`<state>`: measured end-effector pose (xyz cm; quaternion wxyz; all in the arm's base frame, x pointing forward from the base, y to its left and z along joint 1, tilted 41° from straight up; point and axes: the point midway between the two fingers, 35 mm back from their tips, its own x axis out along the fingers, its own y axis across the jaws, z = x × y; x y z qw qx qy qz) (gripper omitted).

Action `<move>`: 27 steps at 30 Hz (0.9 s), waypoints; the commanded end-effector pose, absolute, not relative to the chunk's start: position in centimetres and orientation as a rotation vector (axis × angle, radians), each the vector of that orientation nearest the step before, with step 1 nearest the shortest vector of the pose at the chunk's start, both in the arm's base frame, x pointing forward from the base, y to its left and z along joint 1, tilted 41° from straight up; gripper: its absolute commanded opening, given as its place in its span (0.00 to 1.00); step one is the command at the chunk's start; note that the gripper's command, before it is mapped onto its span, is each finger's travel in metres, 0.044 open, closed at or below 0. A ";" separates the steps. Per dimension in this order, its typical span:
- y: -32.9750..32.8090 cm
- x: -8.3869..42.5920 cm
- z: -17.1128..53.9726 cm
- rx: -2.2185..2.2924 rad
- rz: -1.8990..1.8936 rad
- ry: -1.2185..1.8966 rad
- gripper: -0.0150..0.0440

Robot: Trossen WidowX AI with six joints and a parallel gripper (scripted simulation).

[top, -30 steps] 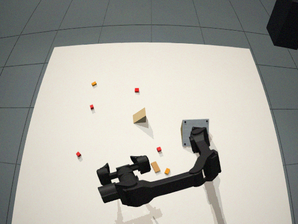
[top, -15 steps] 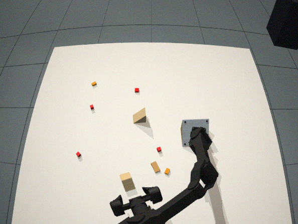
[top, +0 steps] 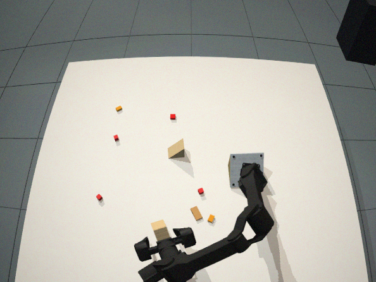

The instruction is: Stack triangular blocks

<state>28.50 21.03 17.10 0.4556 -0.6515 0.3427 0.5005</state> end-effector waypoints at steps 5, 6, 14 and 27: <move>20.8 28.6 15.1 -1.610 1.248 0.853 1.00; 20.8 28.6 15.1 -1.610 1.248 0.853 1.00; 20.7 28.7 15.0 -1.610 1.248 0.853 1.00; 20.7 28.7 15.0 -1.610 1.248 0.853 1.00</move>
